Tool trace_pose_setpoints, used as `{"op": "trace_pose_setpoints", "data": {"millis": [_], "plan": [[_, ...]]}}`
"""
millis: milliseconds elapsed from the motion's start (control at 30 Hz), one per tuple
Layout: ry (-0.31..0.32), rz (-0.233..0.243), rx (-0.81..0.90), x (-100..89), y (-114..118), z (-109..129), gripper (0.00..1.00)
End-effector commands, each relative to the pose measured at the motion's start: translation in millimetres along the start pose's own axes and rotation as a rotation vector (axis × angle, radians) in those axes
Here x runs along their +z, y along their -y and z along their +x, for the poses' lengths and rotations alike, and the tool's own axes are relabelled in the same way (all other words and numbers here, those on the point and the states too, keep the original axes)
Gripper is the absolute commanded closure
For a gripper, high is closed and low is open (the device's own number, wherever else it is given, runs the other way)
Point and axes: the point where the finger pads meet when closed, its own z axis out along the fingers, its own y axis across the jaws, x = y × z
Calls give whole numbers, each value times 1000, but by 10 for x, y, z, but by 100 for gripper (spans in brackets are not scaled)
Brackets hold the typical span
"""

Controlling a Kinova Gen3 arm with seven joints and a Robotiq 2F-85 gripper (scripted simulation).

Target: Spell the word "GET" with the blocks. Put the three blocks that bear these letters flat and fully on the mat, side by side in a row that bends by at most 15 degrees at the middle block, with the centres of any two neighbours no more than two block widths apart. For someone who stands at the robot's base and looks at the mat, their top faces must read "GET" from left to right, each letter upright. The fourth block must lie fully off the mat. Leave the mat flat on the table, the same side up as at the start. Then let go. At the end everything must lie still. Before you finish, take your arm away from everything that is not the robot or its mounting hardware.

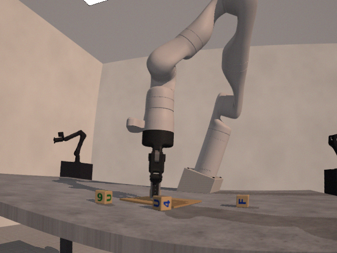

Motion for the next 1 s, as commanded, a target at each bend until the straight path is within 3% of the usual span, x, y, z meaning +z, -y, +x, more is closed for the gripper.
{"op": "trace_pose_setpoints", "data": {"millis": [0,133,167,700,733,967], "plan": [[-1,1,0,-6,3,5,38],[-1,1,0,-6,3,5,38],[-1,1,0,-6,3,5,59],[-1,1,0,-6,3,5,59],[-1,1,0,-6,3,5,79],[-1,1,0,-6,3,5,79]]}}
